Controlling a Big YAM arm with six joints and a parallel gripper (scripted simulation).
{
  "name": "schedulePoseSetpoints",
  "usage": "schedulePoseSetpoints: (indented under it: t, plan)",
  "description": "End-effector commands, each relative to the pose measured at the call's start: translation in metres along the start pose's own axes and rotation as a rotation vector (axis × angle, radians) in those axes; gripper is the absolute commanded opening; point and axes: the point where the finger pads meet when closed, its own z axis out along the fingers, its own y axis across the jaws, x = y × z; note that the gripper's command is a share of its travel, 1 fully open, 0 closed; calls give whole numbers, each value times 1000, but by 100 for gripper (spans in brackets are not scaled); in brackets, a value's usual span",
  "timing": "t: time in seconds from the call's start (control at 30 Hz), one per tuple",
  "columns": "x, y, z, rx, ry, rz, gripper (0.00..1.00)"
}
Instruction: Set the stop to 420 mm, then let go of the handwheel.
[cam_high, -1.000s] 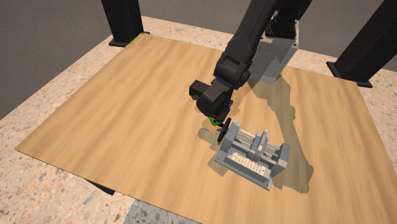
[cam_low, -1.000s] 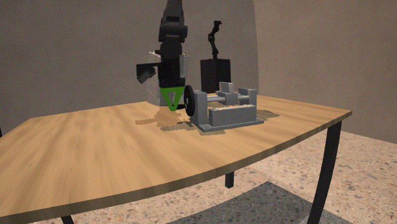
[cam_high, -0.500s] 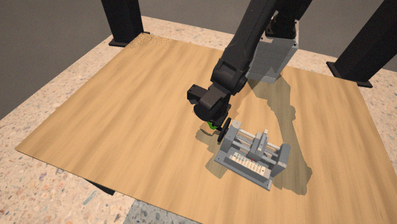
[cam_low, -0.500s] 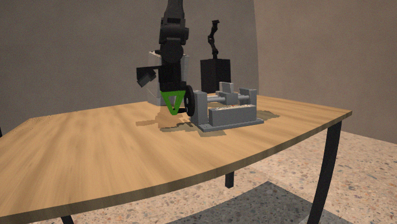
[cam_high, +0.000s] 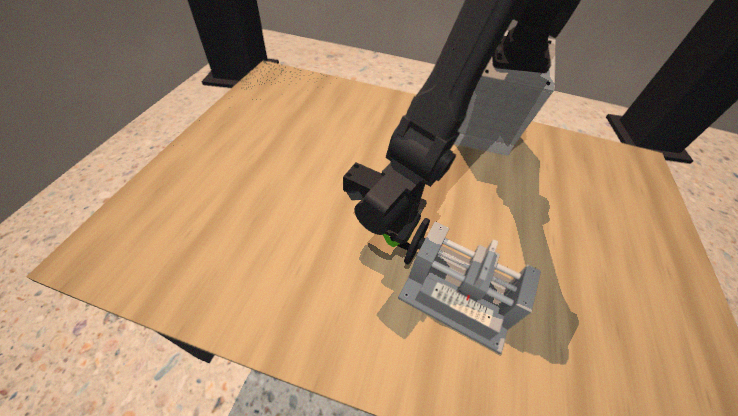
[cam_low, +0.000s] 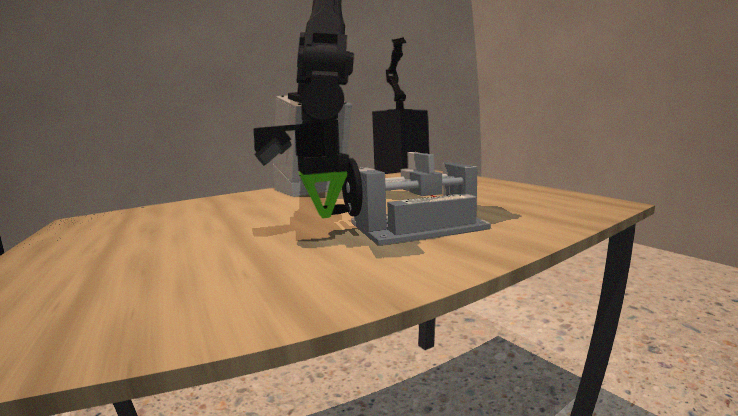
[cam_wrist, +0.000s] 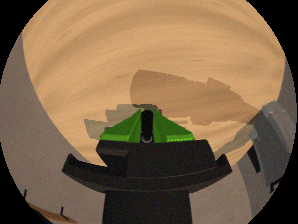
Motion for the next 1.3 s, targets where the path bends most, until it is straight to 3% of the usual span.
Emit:
schedulePoseSetpoints:
  t: [0.0,0.3,0.33,0.63,0.9,1.27]
  plan:
    - [5,16,4,-6,-2,-2,6]
    - [5,30,0,-8,-2,-2,6]
    - [5,37,0,-32,-4,-5,6]
    - [5,35,-2,-12,-2,-3,6]
    - [5,50,-14,-45,-5,-6,6]
    - [6,54,-18,-34,-3,-5,6]
